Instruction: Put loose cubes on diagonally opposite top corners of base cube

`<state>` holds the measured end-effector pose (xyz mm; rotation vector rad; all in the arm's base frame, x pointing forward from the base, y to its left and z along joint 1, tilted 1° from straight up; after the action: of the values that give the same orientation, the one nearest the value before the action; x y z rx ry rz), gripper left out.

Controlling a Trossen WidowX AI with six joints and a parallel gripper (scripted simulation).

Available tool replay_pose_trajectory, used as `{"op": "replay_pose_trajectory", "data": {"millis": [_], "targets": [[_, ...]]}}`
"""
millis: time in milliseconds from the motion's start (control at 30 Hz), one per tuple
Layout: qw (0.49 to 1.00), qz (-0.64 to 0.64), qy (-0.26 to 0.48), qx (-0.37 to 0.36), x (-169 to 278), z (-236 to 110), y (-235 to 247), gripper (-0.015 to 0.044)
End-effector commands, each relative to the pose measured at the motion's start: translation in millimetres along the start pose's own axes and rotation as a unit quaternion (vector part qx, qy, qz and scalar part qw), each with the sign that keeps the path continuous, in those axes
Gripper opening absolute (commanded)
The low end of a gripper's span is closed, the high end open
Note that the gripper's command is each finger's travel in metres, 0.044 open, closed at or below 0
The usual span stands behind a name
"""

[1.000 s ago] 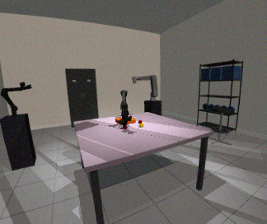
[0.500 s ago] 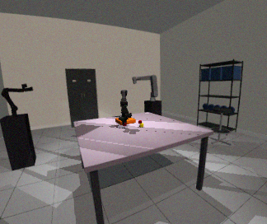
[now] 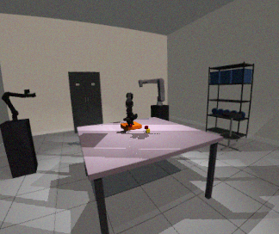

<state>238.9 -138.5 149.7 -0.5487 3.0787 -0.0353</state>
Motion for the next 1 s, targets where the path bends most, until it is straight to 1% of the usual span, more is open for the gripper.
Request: {"op": "replay_pose_trajectory", "data": {"millis": [0,100,267,967], "targets": [[1.000,-0.002,-0.006,0.005,-0.1,-17.5,0.0,0.0105],[1.000,-0.002,-0.006,0.005,1.0,-25.0,1.1,0.0105],[1.000,-0.001,-0.006,0.005,-0.6,-25.6,2.0,0.0105],[0.999,0.036,-0.008,0.003,-51.4,-25.5,34.7,0.0105]]}}
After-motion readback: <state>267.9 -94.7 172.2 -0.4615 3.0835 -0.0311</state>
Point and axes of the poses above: the point midway between the two fingers, 35 mm back from their tips, its own z axis out along the fingers, its own y axis across the jaws, x = y × z, the point moved 5 cm from there along -z, back along the fingers, and after that the axes turned 14 degrees about z, right-handed, at the moved point
